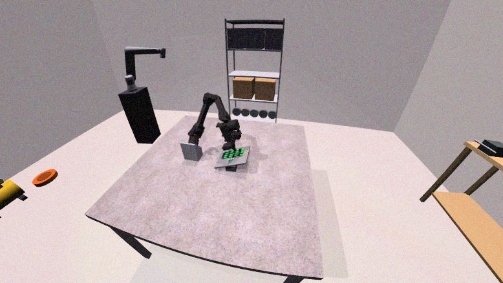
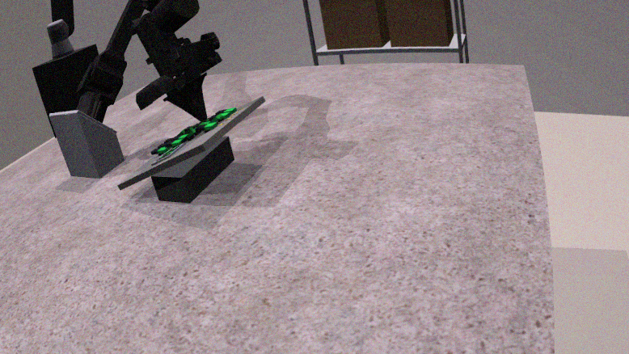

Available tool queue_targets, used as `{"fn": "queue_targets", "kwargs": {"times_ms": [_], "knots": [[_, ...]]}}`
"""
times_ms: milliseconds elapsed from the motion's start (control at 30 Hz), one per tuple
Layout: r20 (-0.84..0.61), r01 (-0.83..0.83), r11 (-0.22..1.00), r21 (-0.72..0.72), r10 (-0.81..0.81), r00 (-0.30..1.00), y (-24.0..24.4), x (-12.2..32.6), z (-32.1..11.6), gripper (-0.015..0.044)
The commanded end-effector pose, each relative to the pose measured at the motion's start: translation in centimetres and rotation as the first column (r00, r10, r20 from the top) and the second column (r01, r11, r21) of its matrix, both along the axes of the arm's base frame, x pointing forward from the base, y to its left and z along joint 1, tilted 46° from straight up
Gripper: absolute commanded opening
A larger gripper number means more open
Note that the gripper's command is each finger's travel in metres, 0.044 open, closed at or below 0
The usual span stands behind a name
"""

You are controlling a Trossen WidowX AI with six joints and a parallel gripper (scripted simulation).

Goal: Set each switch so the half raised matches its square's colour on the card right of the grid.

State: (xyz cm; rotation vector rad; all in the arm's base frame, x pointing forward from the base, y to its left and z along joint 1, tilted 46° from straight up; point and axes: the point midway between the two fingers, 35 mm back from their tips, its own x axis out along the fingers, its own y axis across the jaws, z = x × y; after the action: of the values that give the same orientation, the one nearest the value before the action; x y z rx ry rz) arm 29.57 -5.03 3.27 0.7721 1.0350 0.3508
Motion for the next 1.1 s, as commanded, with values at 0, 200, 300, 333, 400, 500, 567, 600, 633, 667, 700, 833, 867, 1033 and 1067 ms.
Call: {"fn": "queue_targets", "kwargs": {"times_ms": [0, 200, 300, 333, 400, 500, 567, 600, 633, 667, 700, 833, 867, 1033, 1067], "knots": [[-0.001, 0.002, 1.000, 0.001, -0.002, 1.000, 0.0, 0.0, -0.1, 0.0000], [-0.001, 0.002, 1.000, 0.001, -0.002, 1.000, 0.1, 0.1, -0.1, 0.0000], [-0.001, 0.002, 1.000, 0.001, -0.002, 1.000, 0.1, 0.1, -0.1, 0.0000], [-0.001, 0.002, 1.000, 0.001, -0.002, 1.000, 0.1, 0.1, -0.2, 0.0000], [-0.001, 0.002, 1.000, 0.001, -0.002, 1.000, 0.1, 0.1, -0.2, 0.0000], [-0.001, 0.002, 1.000, 0.001, -0.002, 1.000, 0.2, 0.1, -0.2, 0.0000], [-0.003, -0.002, 1.000, -0.003, 0.002, 1.000, -0.5, -0.2, 0.3, 0.0000], [-0.008, -0.005, 1.000, -0.005, 0.005, 1.000, -1.2, -0.6, 0.9, 0.0000], [-0.013, -0.008, 1.000, -0.005, 0.008, 1.000, -2.0, -1.2, 1.7, 0.0000], [-0.018, -0.012, 1.000, -0.004, 0.012, 1.000, -2.8, -1.8, 2.6, 0.0000], [-0.020, -0.015, 1.000, -0.001, 0.014, 1.000, -3.4, -2.4, 3.3, 0.0000], [-0.021, -0.017, 1.000, 0.002, 0.017, 1.000, -3.8, -2.8, 4.0, 0.0000], [-0.021, -0.017, 1.000, 0.002, 0.017, 1.000, -3.8, -2.8, 4.0, 0.0000], [-0.022, -0.017, 1.000, -0.001, 0.017, 1.000, -5.9, -2.2, 2.5, 0.0000], [-0.022, -0.017, 1.000, -0.001, 0.017, 1.000, -6.8, -2.0, 1.9, 0.0000]]}}
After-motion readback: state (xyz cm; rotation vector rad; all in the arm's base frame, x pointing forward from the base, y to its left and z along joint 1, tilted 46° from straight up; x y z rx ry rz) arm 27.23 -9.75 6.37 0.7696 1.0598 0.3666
